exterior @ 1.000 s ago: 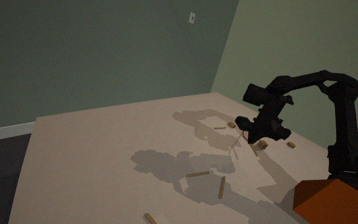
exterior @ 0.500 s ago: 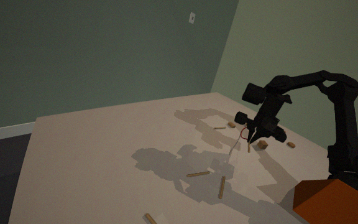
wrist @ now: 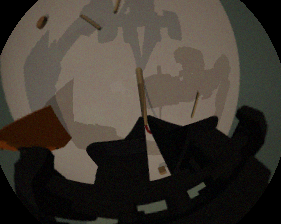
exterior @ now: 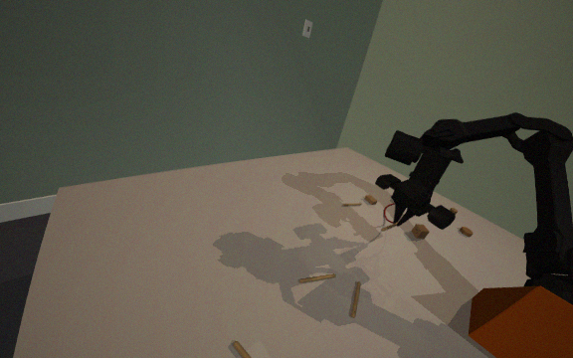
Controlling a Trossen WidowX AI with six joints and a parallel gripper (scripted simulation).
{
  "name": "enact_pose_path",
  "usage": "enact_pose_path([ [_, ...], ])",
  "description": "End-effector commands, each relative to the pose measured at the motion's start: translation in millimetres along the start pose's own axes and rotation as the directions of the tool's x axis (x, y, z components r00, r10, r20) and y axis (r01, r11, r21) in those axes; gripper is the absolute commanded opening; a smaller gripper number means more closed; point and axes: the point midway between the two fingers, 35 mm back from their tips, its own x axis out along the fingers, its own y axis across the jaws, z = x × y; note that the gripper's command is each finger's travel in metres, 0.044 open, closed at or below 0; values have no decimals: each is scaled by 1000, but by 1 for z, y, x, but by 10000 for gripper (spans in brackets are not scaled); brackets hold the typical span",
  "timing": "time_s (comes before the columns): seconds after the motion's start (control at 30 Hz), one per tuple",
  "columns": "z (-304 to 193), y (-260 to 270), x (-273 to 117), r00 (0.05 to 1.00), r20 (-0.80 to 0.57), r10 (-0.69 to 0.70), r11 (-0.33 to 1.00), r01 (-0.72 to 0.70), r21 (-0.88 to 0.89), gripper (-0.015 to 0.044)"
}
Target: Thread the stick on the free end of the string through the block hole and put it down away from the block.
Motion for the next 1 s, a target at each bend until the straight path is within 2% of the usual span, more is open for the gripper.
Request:
enact_pose_path([
  [0.0, -3, -5, 0, 1000, -4, -3, 987, 3, 162, 0],
  [0.43, -9, -14, -1, 1000, -3, -3, 800, 4, 600, 0],
  [0.97, -16, -25, -1, 1000, -3, -3, 328, 4, 945, 0],
])
